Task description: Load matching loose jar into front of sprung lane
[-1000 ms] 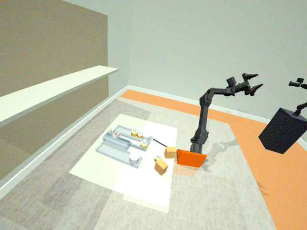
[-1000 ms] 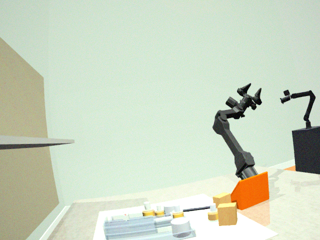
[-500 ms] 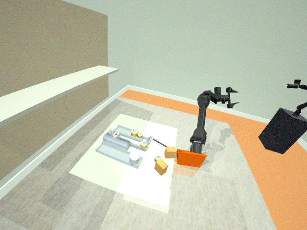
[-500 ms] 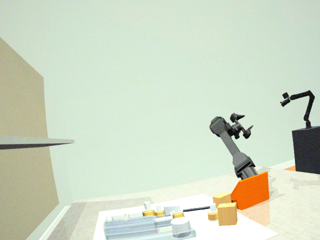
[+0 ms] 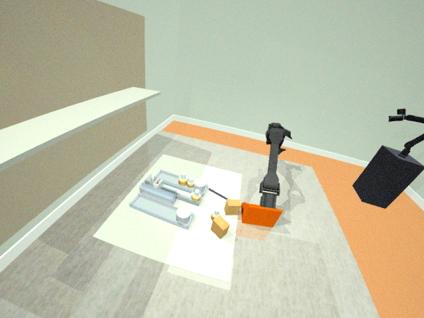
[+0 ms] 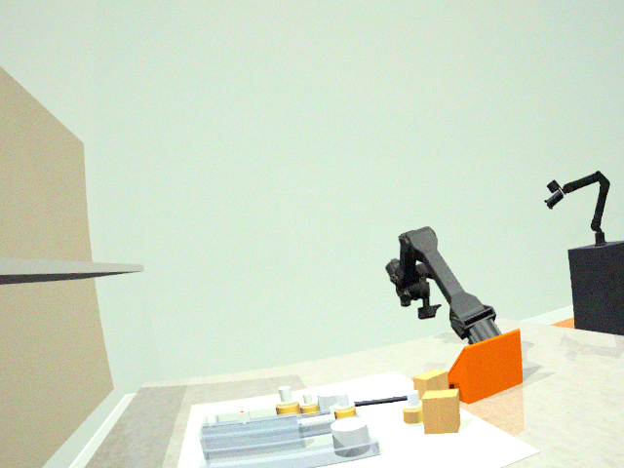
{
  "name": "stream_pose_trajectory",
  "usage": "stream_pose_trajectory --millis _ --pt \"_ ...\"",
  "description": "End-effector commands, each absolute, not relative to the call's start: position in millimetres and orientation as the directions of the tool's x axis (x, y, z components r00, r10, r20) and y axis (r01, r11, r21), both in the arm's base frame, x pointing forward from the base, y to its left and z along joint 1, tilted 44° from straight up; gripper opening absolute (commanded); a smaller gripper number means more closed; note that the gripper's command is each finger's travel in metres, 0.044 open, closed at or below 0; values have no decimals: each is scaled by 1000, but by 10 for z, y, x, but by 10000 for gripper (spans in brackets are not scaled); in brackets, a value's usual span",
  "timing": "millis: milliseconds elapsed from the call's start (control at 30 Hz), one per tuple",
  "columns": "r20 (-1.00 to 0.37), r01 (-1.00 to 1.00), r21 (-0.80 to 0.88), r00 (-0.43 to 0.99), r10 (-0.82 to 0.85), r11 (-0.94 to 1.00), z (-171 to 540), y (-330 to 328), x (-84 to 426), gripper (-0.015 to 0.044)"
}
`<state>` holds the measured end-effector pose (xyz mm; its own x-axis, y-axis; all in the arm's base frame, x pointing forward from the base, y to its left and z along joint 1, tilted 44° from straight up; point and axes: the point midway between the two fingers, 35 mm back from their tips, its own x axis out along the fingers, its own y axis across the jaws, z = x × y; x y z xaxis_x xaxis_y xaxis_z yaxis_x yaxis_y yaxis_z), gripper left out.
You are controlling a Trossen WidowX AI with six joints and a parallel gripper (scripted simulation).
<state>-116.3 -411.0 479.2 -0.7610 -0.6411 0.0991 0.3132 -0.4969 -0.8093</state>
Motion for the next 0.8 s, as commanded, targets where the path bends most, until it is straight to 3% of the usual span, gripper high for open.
stream_pose_trajectory --millis 0,367,767 --pt "62 489 -743 -630 -774 -458 4645 -4254 -488 440" --pt "-63 831 -534 -225 -972 -158 4147 -4165 1280 440" --pt "-260 925 -274 193 -946 264 3409 -3331 2964 440"
